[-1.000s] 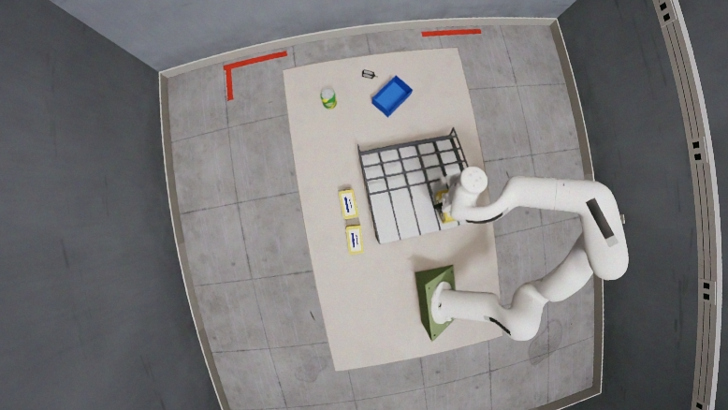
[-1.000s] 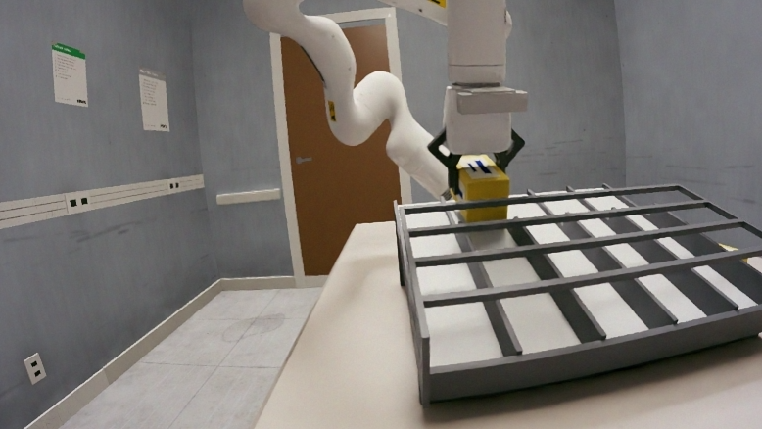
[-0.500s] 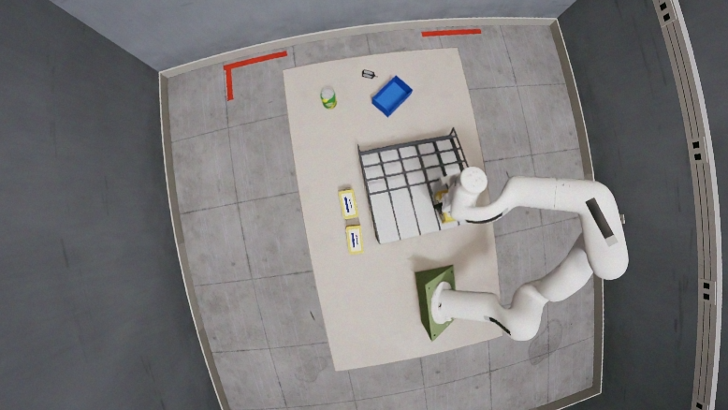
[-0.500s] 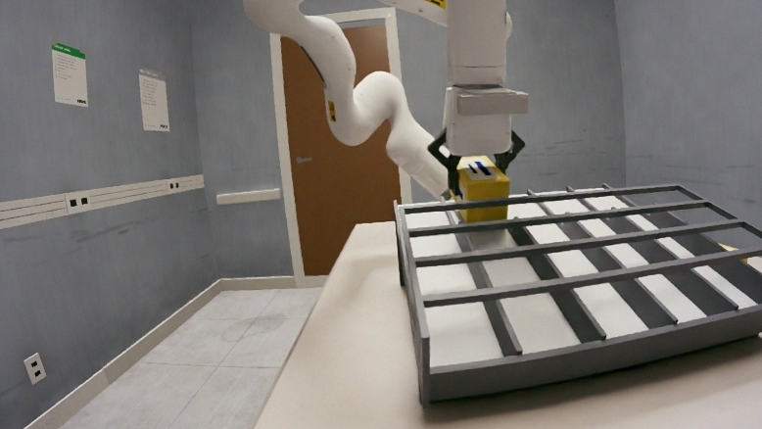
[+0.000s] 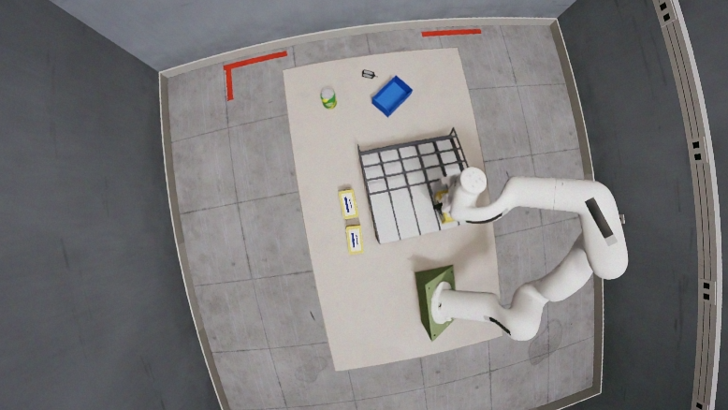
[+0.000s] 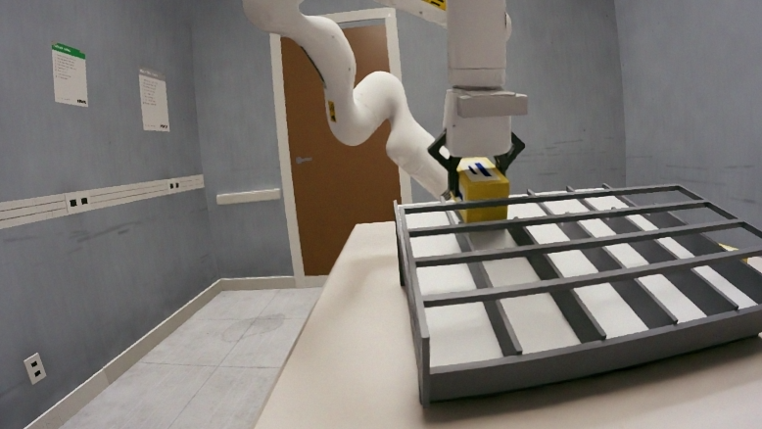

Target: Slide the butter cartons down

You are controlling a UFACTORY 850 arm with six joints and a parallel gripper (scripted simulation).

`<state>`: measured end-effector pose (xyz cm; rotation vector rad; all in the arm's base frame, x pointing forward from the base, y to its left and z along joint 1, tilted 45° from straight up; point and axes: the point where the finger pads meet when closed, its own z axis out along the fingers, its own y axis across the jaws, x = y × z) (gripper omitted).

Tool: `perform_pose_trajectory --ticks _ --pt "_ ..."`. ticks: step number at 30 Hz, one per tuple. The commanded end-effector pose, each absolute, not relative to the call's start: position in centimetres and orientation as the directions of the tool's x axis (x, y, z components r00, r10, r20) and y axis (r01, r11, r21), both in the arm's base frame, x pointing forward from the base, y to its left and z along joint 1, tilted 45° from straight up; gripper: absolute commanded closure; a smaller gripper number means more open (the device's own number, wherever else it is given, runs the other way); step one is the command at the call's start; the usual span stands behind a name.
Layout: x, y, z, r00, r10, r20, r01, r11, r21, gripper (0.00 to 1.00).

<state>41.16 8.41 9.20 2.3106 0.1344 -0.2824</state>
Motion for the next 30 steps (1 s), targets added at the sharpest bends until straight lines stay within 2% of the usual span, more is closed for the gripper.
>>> perform_pose_trajectory --ticks 1,30 --pt "41.21 8.47 9.24 0.970 0.010 -0.243 0.184 -0.684 0.706 1.00" --pt "41.16 8.10 8.90 0.970 0.010 -0.243 0.184 -0.684 0.706 1.00"
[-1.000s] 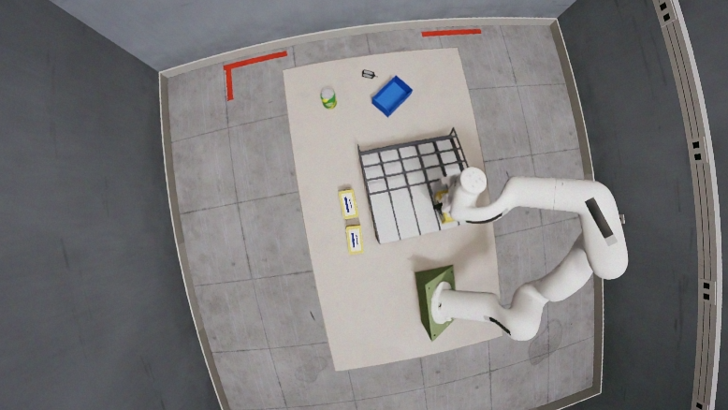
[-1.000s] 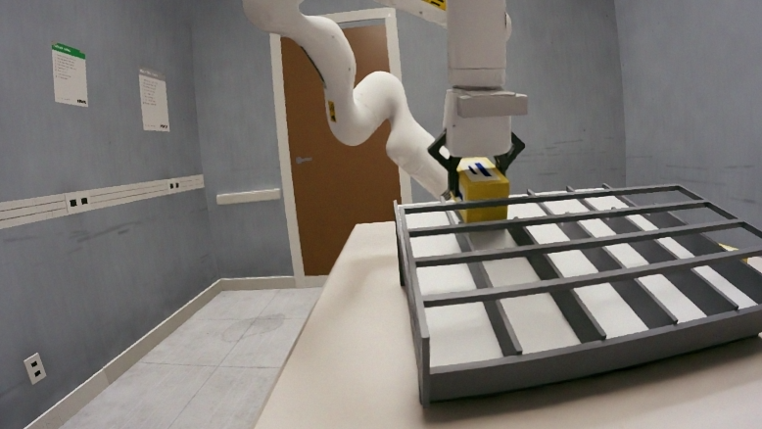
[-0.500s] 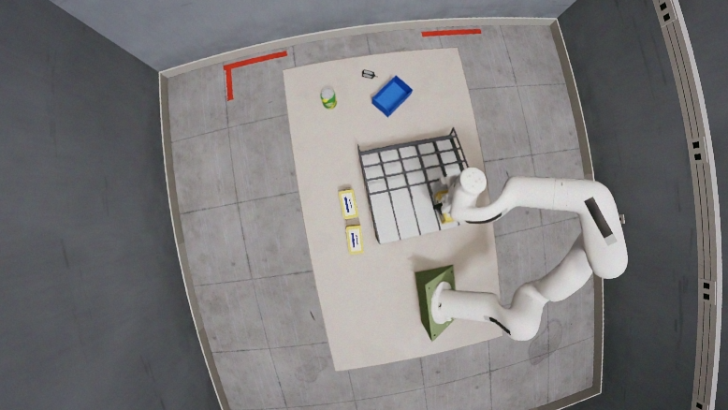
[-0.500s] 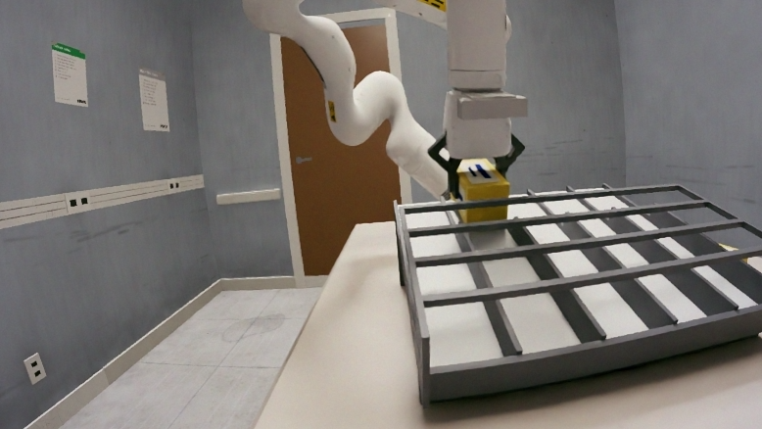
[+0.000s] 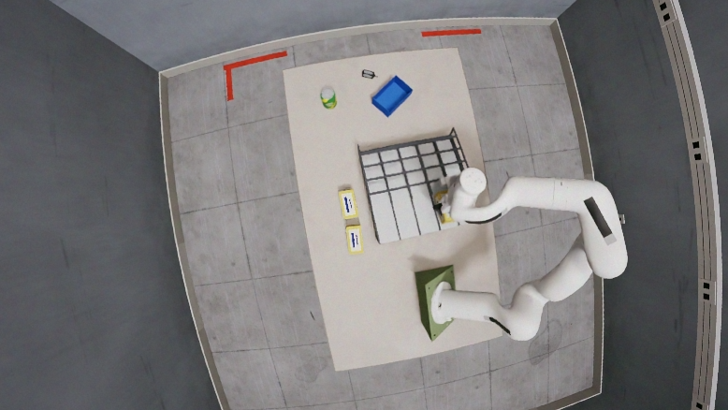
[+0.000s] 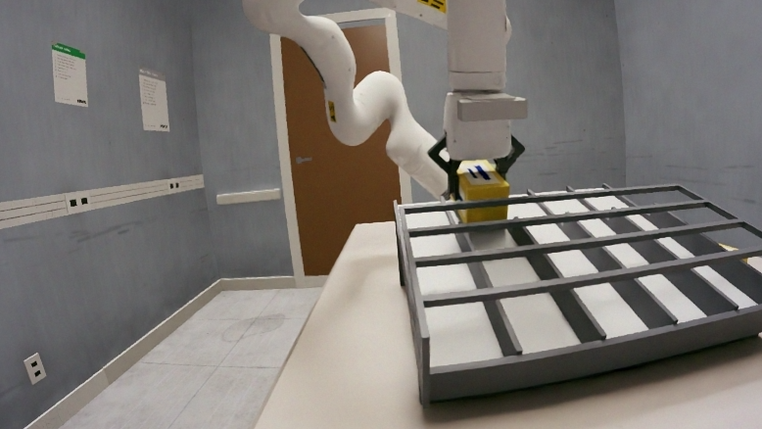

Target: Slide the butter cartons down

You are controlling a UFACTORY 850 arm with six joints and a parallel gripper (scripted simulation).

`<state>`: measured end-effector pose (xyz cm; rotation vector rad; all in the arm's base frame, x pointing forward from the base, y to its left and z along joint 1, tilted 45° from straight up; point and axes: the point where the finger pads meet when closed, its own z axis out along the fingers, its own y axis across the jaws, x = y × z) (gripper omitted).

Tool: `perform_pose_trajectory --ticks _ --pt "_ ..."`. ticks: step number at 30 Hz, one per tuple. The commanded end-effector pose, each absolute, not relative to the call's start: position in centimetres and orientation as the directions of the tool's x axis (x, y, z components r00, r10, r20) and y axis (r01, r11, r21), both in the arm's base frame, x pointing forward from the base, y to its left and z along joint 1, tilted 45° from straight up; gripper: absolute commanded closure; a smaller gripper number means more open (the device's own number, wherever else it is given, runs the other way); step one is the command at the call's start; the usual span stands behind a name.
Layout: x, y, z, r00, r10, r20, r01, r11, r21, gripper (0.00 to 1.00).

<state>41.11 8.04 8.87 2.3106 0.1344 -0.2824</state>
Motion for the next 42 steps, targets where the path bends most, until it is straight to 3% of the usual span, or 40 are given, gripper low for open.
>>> perform_pose_trajectory --ticks 1,42 --pt "41.16 8.10 8.90 0.970 0.010 -0.243 0.184 -0.684 0.706 1.00" --pt "41.02 7.74 8.61 0.970 0.010 -0.243 0.184 -0.684 0.706 1.00"
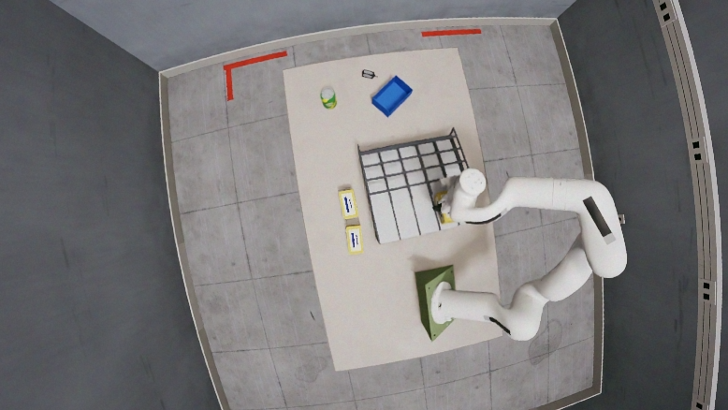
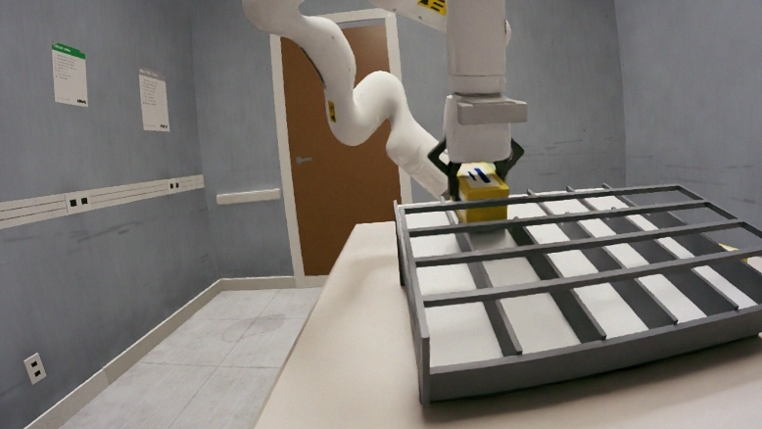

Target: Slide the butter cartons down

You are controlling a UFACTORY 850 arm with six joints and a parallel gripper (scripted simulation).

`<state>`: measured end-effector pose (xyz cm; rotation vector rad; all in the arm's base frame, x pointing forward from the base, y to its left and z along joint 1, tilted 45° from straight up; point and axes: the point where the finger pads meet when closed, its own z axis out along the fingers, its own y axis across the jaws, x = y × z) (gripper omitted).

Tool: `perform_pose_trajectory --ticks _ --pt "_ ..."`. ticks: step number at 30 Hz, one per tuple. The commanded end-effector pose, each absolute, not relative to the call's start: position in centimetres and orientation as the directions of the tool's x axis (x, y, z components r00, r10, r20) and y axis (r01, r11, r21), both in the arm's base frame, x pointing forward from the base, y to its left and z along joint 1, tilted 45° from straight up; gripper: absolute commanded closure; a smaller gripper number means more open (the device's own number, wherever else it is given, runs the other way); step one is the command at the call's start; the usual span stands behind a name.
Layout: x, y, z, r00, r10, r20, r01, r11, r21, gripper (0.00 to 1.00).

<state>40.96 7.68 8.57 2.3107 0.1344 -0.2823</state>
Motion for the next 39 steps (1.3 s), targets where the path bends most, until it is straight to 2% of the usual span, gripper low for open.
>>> perform_pose_trajectory --ticks 1,39 --pt "40.99 7.56 8.46 0.970 0.010 -0.243 0.184 -0.684 0.706 1.00" --pt "40.91 7.17 8.15 0.970 0.010 -0.243 0.184 -0.684 0.706 1.00"
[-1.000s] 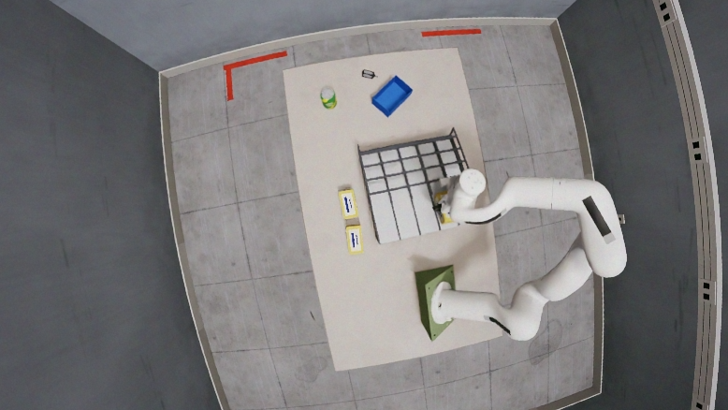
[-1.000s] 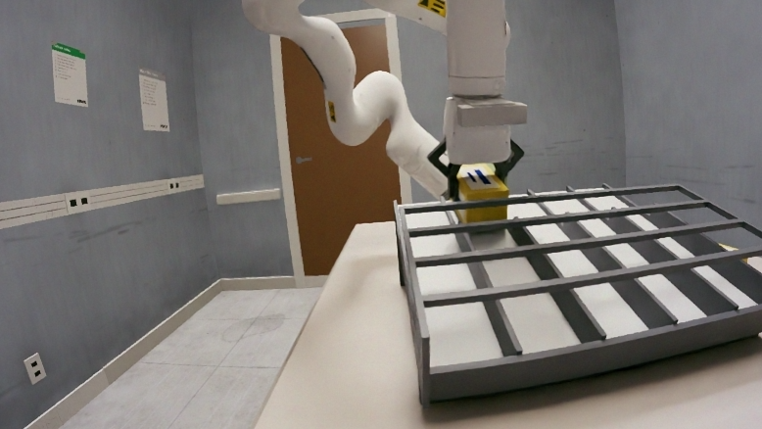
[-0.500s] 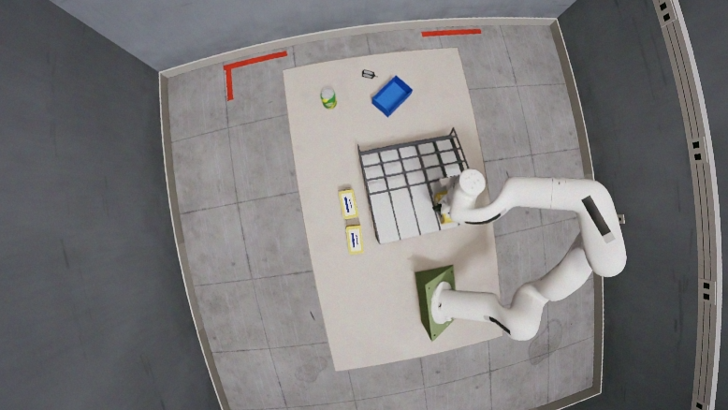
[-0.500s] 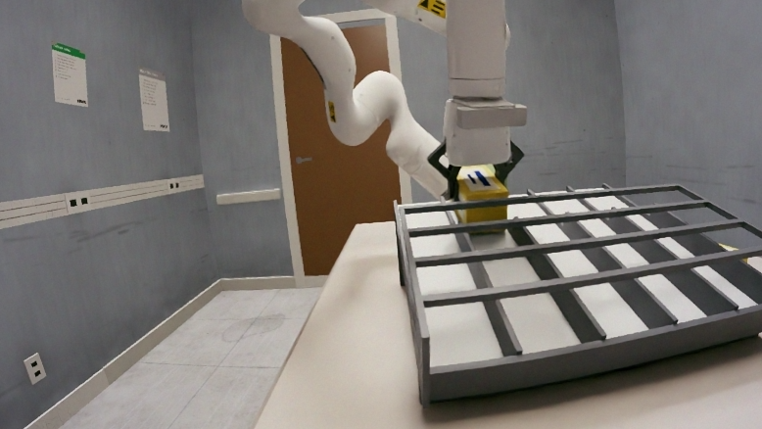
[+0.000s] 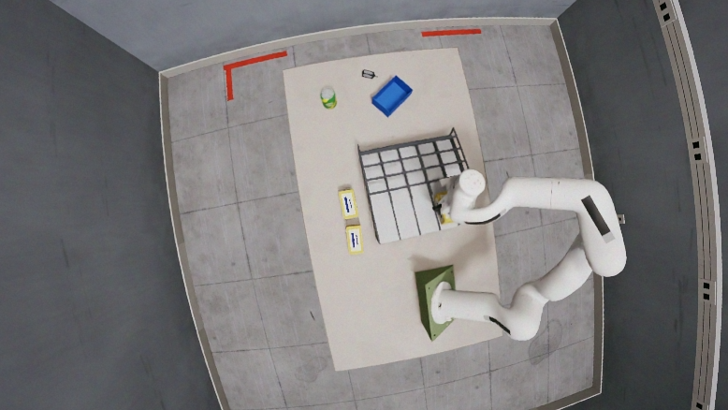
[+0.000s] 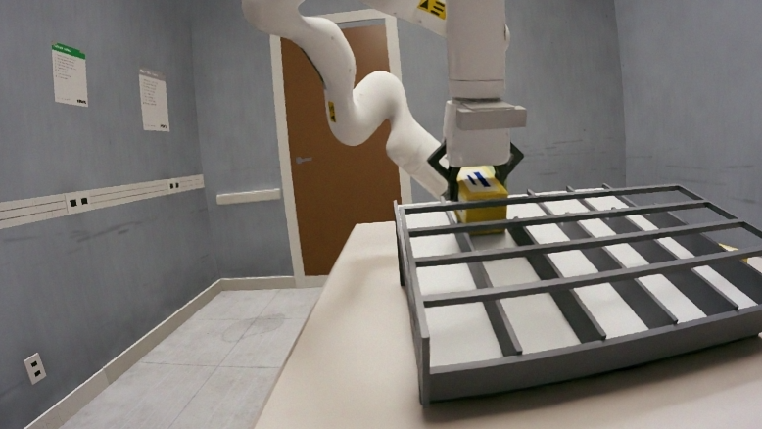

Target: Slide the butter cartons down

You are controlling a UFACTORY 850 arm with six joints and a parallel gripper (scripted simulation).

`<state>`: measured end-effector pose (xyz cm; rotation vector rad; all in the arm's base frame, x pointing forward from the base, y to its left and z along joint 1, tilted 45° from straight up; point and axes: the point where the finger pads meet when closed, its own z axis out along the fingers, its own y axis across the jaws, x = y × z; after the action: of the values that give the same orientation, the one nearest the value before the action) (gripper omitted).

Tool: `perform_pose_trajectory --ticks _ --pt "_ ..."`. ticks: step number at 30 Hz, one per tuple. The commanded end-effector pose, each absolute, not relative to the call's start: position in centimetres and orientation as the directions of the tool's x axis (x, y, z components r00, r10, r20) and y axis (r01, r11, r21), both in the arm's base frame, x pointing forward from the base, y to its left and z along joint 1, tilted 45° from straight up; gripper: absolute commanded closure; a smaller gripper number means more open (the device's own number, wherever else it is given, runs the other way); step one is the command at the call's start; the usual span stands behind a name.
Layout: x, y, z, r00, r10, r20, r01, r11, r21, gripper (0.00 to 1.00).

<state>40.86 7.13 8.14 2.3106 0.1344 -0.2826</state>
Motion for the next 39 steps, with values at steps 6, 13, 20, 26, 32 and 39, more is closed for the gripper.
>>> perform_pose_trajectory --ticks 6,13,20,26,32,39 --pt "40.91 7.17 8.15 0.970 0.010 -0.243 0.184 -0.684 0.706 1.00" --pt "40.85 7.03 7.92 0.970 0.010 -0.243 0.184 -0.684 0.706 1.00" --pt "40.85 7.03 7.92 0.970 0.010 -0.243 0.184 -0.684 0.706 1.00" --pt "40.85 7.03 7.92 0.970 0.010 -0.243 0.184 -0.684 0.706 1.00" --pt "40.87 6.95 7.88 0.970 0.010 -0.243 0.184 -0.684 0.706 1.00" --pt "40.87 6.95 7.88 0.970 0.010 -0.243 0.184 -0.684 0.706 1.00"
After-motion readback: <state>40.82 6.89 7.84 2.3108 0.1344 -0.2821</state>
